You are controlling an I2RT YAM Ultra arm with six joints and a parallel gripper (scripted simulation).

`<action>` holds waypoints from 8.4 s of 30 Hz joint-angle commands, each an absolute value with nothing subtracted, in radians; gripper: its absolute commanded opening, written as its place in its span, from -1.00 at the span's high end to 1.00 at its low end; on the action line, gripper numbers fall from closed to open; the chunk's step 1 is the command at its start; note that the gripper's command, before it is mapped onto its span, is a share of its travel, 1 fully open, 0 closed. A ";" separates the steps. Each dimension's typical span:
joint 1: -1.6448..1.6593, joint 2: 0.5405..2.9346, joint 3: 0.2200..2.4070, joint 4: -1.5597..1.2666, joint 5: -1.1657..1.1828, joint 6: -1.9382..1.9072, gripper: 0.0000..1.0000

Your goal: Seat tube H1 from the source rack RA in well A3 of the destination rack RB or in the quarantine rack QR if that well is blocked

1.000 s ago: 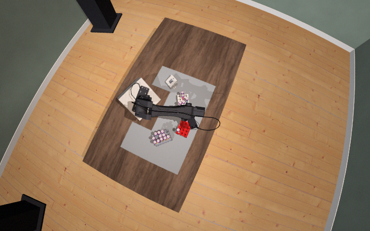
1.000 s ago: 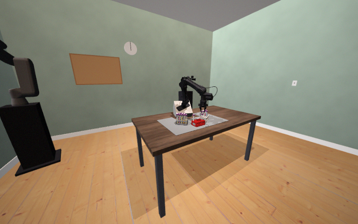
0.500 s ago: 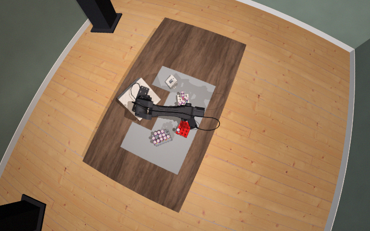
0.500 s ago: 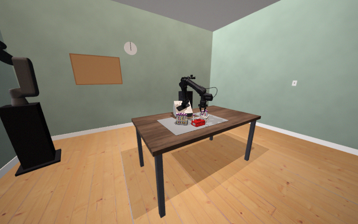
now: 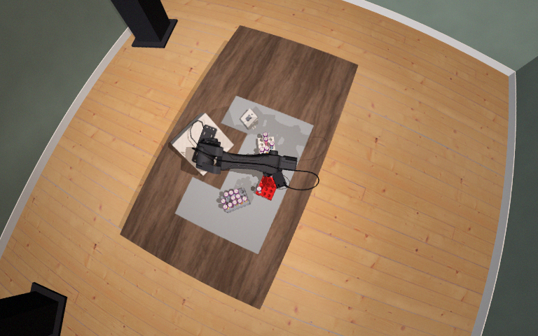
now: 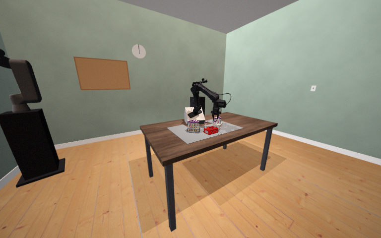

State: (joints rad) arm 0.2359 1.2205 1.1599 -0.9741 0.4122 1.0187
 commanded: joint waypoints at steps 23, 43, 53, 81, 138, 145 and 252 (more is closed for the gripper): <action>0.232 1.217 1.153 -0.943 0.409 1.006 1.00; 0.232 1.217 1.153 -0.943 0.409 1.006 1.00; 0.247 1.202 1.180 -0.968 0.420 1.007 1.00; 0.282 1.172 1.255 -1.078 0.436 1.050 1.00; 0.372 1.157 1.388 -1.265 0.481 1.137 1.00; 0.375 1.167 1.399 -1.262 0.483 1.141 1.00; -0.011 0.627 0.940 -1.241 0.295 0.007 1.00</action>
State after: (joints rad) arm 0.0204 0.6716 0.9493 -1.2572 0.3412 0.0895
